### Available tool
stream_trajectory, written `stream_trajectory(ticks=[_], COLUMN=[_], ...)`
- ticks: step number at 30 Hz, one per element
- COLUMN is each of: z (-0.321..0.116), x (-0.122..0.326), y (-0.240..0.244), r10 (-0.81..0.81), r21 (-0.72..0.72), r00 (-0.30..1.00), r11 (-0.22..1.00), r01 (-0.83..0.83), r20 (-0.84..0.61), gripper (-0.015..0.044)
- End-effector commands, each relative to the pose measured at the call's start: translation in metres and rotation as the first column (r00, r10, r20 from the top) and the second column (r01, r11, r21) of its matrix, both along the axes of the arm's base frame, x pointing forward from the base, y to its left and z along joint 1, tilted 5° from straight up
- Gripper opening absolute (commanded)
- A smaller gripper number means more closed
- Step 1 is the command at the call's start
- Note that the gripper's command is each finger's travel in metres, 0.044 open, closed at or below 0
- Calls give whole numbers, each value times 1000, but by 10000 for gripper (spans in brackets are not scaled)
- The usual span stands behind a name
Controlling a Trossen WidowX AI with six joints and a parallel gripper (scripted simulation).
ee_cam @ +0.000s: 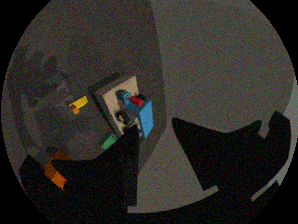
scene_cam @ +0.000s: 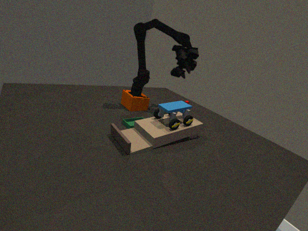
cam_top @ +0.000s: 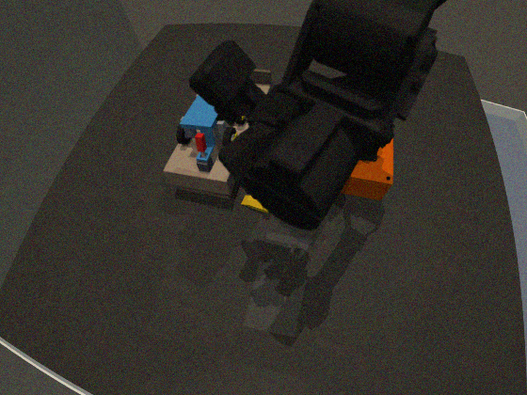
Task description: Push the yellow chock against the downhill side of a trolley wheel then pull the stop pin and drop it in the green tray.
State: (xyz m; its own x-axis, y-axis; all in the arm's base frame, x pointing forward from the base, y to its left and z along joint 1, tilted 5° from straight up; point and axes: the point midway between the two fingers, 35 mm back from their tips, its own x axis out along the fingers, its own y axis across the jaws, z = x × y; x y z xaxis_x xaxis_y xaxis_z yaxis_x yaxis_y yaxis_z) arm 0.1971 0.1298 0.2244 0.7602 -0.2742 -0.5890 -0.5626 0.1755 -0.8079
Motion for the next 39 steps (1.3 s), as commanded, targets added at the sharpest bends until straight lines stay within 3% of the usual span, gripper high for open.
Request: stream_trajectory(ticks=[1, 10, 22, 30, 39], z=[-16, -45, -78, -97, -114], x=[1, 2, -1, -3, -4], y=[-2, -5, -7, -7, -4], r10=[-157, -490, -760, -747, -531], r21=[171, 483, 635, 566, 386], r00=[987, 855, 453, 96, -294], r11=[972, 715, 68, -406, -816], r01=[160, 506, 769, 718, 431], r20=[-31, -172, -467, -657, -795], gripper=[190, 190, 190, 190, 190])
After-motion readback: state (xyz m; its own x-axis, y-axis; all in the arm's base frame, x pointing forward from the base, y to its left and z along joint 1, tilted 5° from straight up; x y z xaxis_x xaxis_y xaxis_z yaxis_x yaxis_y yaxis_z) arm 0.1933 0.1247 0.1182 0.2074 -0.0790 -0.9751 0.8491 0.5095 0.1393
